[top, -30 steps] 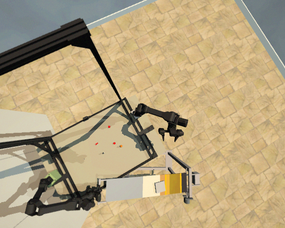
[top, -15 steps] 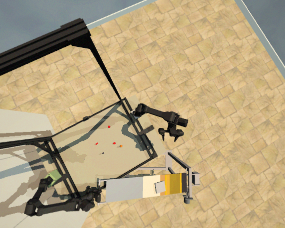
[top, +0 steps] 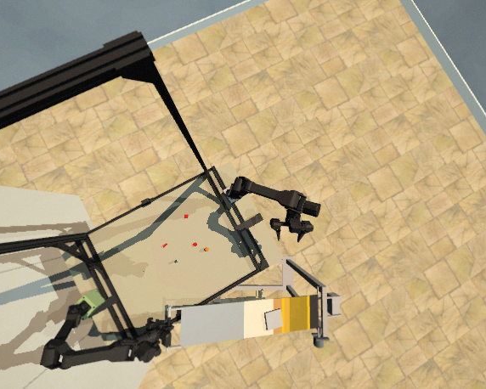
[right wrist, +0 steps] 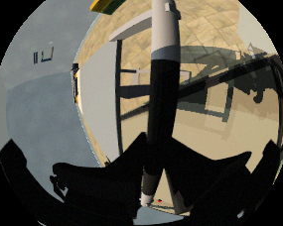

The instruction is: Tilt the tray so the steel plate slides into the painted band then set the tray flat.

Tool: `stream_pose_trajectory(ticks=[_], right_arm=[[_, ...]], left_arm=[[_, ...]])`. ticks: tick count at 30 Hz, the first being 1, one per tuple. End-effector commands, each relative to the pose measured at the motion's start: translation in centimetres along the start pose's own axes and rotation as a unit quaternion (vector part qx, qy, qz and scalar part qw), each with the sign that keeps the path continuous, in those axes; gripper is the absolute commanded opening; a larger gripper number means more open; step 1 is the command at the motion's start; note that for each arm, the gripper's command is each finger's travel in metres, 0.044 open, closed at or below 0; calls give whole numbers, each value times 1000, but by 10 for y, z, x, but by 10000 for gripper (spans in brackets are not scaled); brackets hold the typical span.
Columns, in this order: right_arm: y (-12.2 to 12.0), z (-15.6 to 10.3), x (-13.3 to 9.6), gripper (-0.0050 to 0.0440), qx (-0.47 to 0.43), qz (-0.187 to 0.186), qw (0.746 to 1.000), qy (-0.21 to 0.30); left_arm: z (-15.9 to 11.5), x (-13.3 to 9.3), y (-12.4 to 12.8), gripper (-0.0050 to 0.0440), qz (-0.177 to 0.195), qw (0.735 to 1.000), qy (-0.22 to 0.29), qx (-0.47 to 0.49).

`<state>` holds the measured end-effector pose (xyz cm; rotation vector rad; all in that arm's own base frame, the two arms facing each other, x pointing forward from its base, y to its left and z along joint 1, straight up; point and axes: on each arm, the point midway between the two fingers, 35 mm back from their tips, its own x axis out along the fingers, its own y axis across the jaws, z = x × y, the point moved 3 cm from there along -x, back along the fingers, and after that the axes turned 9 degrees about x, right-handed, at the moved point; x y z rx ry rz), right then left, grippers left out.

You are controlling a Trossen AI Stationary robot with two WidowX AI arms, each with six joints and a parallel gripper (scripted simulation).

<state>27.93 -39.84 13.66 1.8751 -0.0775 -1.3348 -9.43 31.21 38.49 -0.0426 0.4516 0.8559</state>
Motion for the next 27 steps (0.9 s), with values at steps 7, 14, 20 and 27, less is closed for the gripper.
stream_pose_trajectory(ticks=[7,14,20,27], right_arm=[[31,-4,-18,0,-1,64,998,6],[-44,8,45,0,-1,26,1000,0],[-53,10,55,0,-1,-7,1000,-5],[-42,8,45,0,-1,-15,1000,-6]], left_arm=[[1,0,0,440,0,1000,-1,1],[1,0,0,440,0,1000,-1,1],[1,0,0,440,0,1000,-1,1],[1,0,0,440,0,1000,-1,1]])
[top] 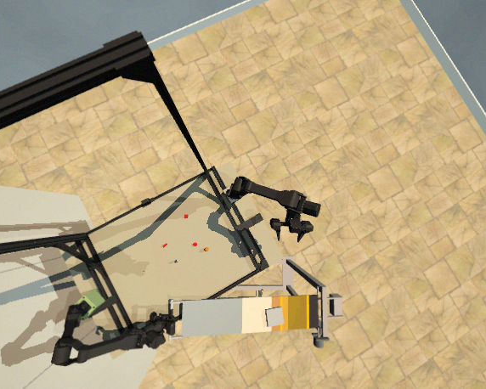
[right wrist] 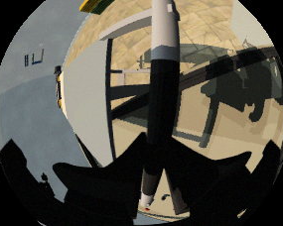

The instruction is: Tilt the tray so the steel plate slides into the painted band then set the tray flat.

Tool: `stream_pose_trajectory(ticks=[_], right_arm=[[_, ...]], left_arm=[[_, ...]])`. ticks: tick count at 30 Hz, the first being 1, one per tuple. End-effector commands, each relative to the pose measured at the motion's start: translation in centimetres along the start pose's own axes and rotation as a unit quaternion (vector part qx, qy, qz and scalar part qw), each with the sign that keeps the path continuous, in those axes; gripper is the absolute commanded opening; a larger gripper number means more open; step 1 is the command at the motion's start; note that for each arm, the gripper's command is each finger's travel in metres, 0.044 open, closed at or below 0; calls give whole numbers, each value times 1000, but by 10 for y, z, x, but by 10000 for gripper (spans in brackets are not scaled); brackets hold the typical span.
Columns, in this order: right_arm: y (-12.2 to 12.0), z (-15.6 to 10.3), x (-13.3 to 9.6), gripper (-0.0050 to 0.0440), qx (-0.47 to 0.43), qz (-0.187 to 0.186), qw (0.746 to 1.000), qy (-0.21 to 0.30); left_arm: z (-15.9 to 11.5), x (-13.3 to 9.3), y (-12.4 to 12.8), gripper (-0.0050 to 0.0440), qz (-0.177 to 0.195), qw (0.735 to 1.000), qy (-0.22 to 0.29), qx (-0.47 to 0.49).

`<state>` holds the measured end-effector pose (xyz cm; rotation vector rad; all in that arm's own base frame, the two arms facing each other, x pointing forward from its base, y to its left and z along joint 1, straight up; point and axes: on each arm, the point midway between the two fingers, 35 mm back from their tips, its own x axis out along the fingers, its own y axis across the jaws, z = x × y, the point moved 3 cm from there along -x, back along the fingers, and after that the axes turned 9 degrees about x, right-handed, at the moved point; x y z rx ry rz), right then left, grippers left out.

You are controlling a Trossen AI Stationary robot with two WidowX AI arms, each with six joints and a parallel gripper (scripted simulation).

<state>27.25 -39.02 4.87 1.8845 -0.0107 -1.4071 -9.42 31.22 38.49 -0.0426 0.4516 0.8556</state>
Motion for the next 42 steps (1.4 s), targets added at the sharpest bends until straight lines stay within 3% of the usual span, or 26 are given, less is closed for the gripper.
stream_pose_trajectory(ticks=[1,19,42], right_arm=[[23,-2,-19,0,-1,26,1000,3],[51,-7,-49,0,-1,43,999,5],[61,-9,-60,0,-1,61,998,8]], left_arm=[[1,0,0,440,0,1000,-1,1],[1,0,0,440,0,1000,-1,1],[1,0,0,440,0,1000,-1,1]])
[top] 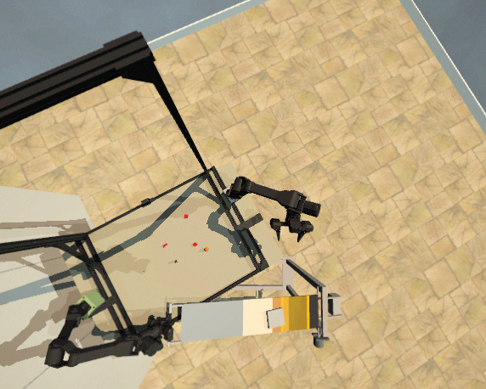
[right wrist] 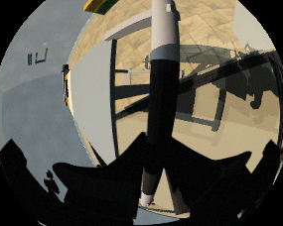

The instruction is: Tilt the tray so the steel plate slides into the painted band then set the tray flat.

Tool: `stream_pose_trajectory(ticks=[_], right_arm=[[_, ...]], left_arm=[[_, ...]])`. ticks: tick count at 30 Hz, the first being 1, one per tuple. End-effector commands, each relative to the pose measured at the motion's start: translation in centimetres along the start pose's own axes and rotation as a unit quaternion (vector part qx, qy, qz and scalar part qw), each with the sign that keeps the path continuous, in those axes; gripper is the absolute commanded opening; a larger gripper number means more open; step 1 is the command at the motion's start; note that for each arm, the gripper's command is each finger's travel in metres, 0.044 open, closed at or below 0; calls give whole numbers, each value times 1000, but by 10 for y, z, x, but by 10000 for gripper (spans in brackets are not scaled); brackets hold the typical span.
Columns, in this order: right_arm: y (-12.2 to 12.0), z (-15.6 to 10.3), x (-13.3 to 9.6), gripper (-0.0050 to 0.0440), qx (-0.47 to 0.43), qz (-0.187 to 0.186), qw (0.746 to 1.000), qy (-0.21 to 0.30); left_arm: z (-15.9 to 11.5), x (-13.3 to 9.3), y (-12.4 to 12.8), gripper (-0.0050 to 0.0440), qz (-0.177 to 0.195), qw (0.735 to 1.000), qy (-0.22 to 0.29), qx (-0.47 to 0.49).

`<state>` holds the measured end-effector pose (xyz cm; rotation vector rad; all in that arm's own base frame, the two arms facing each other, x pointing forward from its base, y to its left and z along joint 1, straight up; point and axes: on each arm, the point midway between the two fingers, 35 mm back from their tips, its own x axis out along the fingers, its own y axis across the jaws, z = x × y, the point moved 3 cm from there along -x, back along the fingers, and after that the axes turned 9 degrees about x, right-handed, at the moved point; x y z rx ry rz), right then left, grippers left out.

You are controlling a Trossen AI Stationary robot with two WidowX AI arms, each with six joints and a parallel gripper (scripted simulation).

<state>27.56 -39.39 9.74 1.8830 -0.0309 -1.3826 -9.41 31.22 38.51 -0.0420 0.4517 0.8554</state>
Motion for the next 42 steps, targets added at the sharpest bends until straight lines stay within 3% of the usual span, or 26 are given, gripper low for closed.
stream_pose_trajectory(ticks=[1,42], right_arm=[[30,-4,-22,0,-1,48,999,5],[50,-7,-40,0,-1,72,997,8]], left_arm=[[0,0,0,440,0,1000,-1,0],[0,0,0,440,0,1000,-1,0]])
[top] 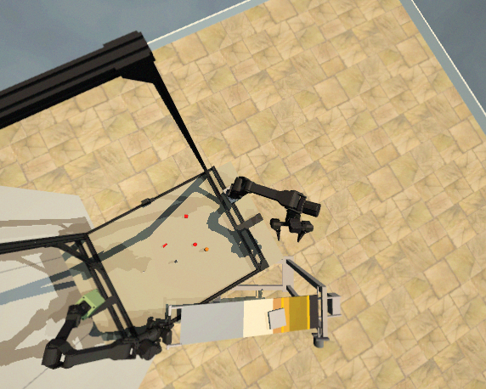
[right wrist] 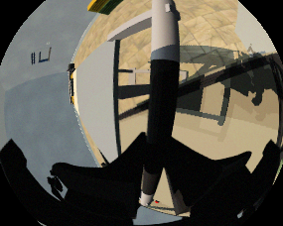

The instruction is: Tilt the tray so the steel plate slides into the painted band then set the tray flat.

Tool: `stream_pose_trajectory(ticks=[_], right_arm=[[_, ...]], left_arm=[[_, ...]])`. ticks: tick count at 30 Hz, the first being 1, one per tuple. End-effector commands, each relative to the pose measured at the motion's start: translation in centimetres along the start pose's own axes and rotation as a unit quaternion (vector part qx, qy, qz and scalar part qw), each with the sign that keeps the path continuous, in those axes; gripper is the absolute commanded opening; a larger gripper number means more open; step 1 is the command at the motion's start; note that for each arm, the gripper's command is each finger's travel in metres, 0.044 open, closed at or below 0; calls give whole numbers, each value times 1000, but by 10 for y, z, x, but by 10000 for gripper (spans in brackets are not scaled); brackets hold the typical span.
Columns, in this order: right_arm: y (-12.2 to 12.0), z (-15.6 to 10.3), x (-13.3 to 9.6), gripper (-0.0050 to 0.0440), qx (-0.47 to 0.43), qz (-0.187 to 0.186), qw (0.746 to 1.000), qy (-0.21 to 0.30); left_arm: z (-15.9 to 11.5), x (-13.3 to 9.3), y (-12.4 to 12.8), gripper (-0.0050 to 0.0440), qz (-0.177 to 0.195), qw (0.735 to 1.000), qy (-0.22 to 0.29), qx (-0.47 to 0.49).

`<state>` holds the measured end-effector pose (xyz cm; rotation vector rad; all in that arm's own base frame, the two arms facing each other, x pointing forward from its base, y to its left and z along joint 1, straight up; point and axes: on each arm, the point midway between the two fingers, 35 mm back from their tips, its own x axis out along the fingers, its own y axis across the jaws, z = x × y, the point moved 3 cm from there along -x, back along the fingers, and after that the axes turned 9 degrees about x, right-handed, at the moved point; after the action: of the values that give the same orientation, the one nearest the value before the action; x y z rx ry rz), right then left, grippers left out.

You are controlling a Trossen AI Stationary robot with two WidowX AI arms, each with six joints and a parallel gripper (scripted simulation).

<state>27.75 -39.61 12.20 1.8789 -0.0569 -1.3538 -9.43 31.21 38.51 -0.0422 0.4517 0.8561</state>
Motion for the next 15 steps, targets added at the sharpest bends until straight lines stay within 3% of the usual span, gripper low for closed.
stream_pose_trajectory(ticks=[1,4,7,9,11,12,15], right_arm=[[34,-5,-22,0,-1,57,998,5],[36,-5,-23,0,-1,59,998,5],[6,0,1,0,-1,59,998,5],[-21,5,26,0,-1,38,999,2],[-21,5,26,0,-1,38,999,2],[-19,4,25,0,-1,21,1000,-1],[-51,10,57,0,-1,6,1000,-3]], left_arm=[[1,0,0,440,-1,1000,-1,1],[1,0,0,440,-1,1000,-1,1],[1,0,0,440,-1,1000,-1,1],[1,0,0,440,-1,1000,-1,1],[1,0,0,440,-1,1000,-1,1],[1,0,0,440,-1,1000,-1,1],[1,0,0,440,-1,1000,-1,1]])
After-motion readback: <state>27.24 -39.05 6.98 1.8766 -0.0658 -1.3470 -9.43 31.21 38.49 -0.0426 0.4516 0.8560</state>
